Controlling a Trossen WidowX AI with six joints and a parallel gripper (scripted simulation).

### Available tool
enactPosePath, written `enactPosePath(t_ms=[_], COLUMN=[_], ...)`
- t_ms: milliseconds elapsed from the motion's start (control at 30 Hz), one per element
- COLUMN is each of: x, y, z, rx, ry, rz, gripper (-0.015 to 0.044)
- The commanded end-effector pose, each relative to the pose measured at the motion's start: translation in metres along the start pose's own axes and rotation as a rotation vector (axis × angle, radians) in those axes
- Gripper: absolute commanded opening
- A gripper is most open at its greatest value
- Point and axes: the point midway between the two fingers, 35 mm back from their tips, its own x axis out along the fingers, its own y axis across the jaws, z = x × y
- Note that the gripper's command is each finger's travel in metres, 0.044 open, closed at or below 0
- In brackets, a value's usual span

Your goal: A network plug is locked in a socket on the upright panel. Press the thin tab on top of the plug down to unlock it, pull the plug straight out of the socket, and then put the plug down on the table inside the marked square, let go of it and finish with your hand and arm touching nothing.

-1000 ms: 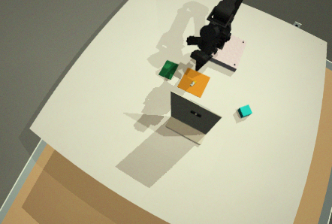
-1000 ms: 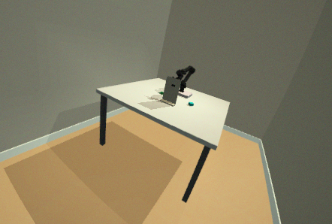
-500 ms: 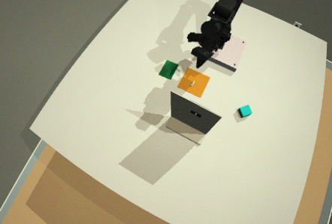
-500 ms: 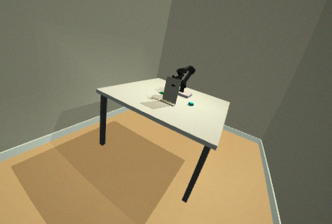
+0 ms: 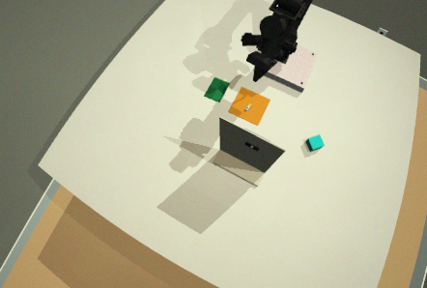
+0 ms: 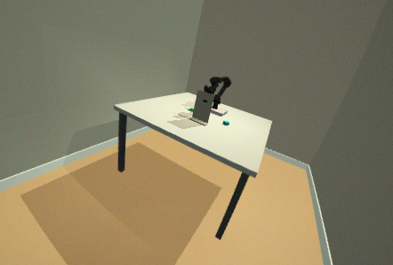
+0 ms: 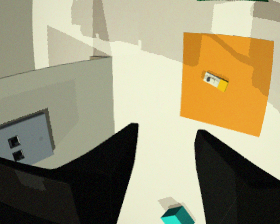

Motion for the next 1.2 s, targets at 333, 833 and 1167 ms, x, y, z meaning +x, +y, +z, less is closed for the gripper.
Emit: enactPosePath(t_ms=[333, 833, 1167], x=[-0.035, -0.057, -0.057], y=[0.024, 0.035, 0.035], z=[-0.001, -0.001, -0.001], rx=[-0.007, -0.009, -0.009], ry=[0.005, 0.006, 0.006], rz=[0.006, 0.009, 0.009], gripper=[0.0156, 0.0287, 0.0440])
